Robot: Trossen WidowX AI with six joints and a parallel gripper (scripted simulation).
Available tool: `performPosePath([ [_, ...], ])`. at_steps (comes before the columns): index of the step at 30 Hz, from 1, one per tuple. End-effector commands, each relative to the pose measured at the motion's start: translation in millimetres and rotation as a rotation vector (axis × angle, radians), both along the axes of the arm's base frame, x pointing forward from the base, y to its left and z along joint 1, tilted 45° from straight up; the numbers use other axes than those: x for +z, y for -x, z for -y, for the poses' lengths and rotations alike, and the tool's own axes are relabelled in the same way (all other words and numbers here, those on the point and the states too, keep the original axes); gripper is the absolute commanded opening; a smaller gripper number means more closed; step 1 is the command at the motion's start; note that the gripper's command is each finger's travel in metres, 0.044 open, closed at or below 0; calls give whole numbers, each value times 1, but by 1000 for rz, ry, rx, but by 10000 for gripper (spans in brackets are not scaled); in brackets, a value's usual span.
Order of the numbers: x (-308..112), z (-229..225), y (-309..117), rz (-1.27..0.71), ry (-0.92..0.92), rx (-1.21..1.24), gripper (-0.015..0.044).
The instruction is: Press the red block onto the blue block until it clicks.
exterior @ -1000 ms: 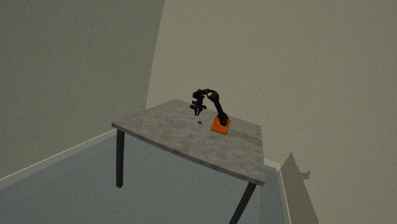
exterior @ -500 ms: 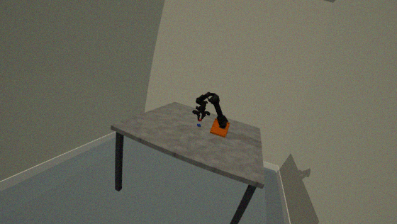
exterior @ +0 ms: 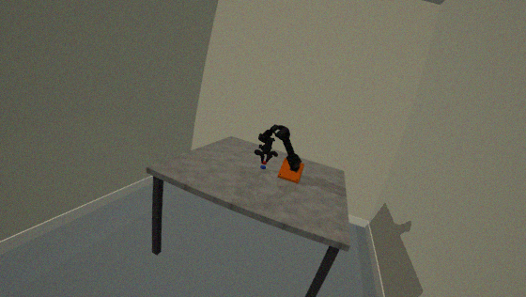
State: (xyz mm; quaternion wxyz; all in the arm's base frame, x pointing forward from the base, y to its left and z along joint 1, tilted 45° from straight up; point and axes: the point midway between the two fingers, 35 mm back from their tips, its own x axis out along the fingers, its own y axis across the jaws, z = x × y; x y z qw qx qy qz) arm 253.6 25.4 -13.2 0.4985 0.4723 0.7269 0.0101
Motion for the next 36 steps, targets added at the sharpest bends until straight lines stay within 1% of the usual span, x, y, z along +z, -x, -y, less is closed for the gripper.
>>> performPosePath([
  [1, -6, -6, 3, -12, -7, -2, 0],
  [6, -12, -11, 4, -12, -8, -2, 0],
  [36, -14, -14, 4, -12, -7, -2, 0],
])
